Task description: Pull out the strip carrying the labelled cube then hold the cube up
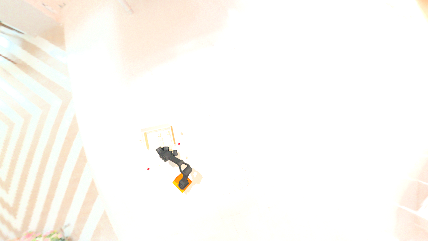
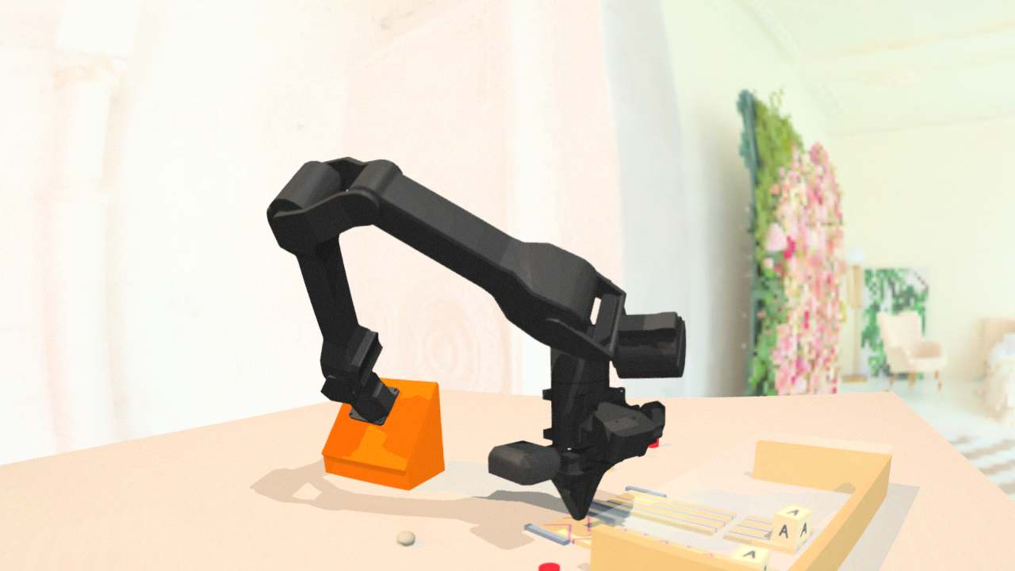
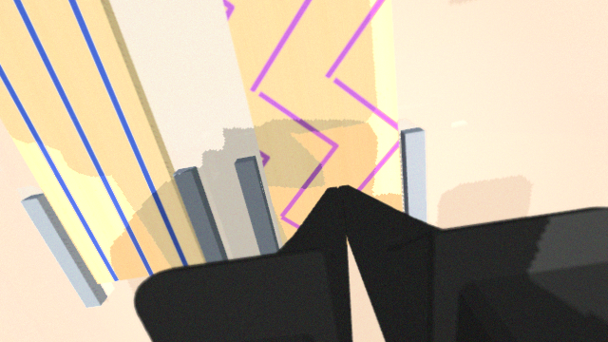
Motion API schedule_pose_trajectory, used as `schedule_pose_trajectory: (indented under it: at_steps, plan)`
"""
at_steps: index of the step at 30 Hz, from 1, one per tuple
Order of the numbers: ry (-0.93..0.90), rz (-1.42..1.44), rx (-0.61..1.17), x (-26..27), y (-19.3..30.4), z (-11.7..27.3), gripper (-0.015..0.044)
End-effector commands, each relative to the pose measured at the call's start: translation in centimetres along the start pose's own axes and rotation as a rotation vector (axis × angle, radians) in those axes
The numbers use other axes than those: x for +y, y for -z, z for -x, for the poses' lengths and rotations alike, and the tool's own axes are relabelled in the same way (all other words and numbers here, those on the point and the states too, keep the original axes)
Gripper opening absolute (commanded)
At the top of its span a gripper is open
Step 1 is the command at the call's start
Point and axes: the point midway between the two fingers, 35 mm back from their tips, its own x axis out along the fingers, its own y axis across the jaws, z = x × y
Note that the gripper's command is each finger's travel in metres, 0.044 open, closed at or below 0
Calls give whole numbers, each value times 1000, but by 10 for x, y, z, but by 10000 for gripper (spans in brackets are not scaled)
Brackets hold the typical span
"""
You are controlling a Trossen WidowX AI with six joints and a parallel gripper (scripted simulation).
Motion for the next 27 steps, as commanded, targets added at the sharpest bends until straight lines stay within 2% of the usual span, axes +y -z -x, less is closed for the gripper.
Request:
schedule_pose_trajectory:
  at_steps: [1,27]
  plan:
    - [1,12,5,1,3,-7,0]
    - [2,12,5,0,3,-10,0]
